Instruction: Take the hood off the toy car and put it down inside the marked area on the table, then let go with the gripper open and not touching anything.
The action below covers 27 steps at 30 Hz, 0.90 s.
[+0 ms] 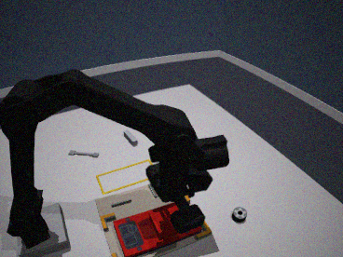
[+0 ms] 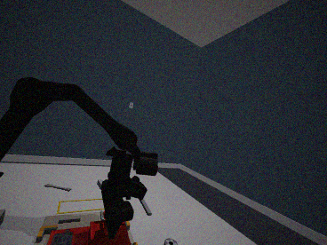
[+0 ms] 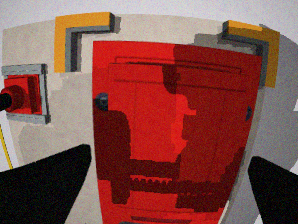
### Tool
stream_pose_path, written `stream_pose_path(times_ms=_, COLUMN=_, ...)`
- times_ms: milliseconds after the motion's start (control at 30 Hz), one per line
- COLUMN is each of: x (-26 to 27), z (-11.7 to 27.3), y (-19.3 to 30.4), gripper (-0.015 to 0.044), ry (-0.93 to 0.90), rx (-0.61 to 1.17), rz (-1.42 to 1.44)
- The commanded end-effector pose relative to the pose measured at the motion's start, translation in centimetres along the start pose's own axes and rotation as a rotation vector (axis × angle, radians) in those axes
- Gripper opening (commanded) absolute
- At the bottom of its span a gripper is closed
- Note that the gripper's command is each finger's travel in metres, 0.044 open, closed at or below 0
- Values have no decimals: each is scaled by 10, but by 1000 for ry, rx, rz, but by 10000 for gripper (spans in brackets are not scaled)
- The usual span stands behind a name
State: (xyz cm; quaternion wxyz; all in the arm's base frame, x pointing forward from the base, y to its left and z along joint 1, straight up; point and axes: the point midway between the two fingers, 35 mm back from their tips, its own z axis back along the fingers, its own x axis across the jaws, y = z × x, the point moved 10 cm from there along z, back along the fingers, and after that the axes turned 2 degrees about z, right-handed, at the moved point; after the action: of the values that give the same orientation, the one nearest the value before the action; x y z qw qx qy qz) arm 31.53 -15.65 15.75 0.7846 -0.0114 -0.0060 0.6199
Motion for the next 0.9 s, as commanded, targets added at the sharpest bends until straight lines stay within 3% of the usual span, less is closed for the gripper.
stream_pose_path(times_ms=0, x=0, z=-3, y=0, gripper=440, ry=3, rx=3, rz=4)
stream_pose_path(times_ms=867, x=0, z=-16, y=1, gripper=440, ry=3, rx=3, rz=4)
